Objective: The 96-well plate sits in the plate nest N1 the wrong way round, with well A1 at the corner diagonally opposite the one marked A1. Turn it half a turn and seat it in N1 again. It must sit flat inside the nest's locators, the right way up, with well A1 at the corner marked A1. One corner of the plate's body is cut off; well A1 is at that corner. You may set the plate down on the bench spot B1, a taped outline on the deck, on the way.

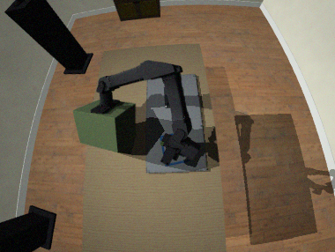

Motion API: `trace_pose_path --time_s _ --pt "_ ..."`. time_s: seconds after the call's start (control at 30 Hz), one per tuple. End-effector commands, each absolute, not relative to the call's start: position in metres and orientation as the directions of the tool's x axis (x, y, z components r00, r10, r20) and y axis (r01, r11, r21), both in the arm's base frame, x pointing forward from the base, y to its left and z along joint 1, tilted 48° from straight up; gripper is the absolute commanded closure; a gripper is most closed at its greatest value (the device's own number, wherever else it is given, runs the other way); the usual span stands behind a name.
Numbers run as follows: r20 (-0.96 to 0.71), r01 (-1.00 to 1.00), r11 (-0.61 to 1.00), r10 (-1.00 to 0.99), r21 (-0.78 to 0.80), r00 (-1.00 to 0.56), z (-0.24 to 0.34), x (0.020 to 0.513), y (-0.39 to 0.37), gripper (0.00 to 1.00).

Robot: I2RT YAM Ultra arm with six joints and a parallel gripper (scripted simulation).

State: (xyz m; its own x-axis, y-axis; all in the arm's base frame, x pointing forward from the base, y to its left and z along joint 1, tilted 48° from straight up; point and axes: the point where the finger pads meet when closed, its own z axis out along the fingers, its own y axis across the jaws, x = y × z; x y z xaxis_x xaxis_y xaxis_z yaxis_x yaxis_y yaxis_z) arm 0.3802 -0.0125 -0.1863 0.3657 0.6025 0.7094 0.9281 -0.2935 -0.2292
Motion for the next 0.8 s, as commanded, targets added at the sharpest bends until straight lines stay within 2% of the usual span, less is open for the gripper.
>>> trace_pose_path --time_s 0.0,0.77 --pt "0.71 0.922 -0.321 0.598 -0.214 0.373 -0.182 0.3847 -0.025 0.0" --pt "0.71 0.922 -0.321 0.597 -0.214 0.373 -0.1853 0.3852 -0.0214 0.0"
